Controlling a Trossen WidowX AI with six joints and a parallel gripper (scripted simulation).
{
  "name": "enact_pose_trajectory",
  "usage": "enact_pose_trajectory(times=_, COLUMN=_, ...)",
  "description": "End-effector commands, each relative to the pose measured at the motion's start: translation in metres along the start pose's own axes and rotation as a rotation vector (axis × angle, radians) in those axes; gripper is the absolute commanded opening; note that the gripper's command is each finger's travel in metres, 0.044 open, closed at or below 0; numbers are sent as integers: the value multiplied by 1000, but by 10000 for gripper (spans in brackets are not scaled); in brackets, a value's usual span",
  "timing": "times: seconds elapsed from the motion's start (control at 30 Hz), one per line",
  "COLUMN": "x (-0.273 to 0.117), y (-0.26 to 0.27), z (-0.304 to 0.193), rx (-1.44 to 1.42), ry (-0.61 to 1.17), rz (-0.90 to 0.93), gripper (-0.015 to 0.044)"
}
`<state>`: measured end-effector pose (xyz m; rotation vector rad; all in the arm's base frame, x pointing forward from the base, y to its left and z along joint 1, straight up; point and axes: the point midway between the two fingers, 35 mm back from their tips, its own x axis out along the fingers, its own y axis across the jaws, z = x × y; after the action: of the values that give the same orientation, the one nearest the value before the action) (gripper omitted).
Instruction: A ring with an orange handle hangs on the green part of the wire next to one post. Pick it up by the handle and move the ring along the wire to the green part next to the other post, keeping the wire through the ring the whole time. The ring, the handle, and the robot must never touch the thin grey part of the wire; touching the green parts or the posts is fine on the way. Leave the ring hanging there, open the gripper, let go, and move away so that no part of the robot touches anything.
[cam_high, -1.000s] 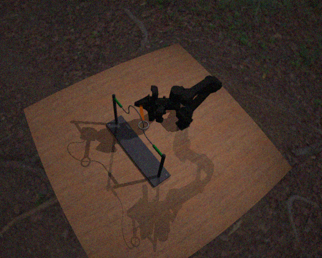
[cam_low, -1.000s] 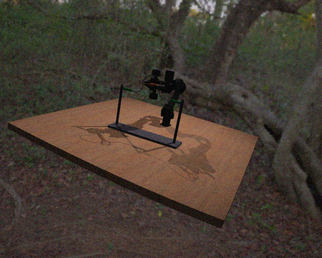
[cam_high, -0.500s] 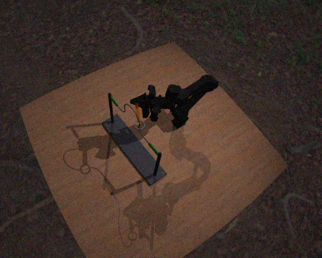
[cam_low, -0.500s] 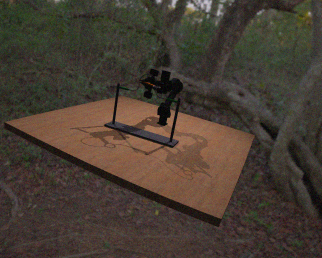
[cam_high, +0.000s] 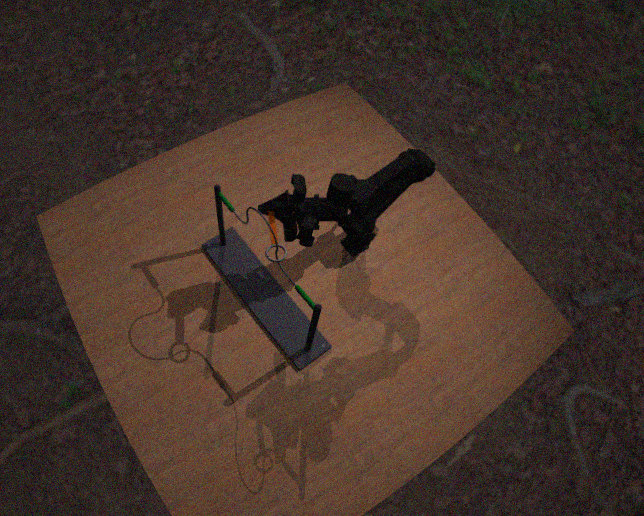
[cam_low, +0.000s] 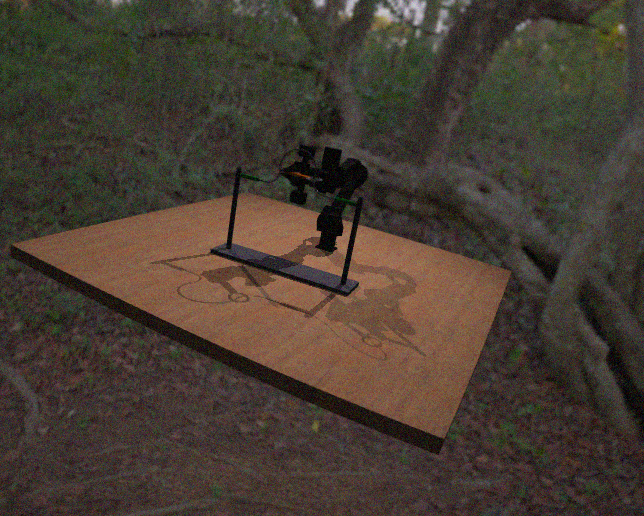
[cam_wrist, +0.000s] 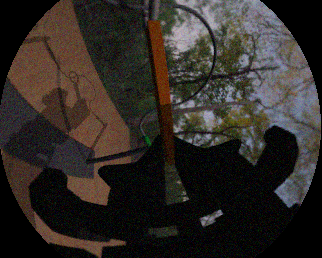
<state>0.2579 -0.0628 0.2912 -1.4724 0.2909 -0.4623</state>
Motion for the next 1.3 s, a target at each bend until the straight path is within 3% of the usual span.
enact_pose_trajectory(times=0.0, x=-2, y=12, z=0, rx=52, ry=9, rz=34, gripper=-150)
enact_pose_trajectory(times=0.9, x=-32, y=97, z=30, rx=595, ry=78, rz=376, gripper=-150)
enact_pose_trajectory(times=1.27, x=-40, y=126, z=56, rx=840, ry=29, rz=475, gripper=-150)
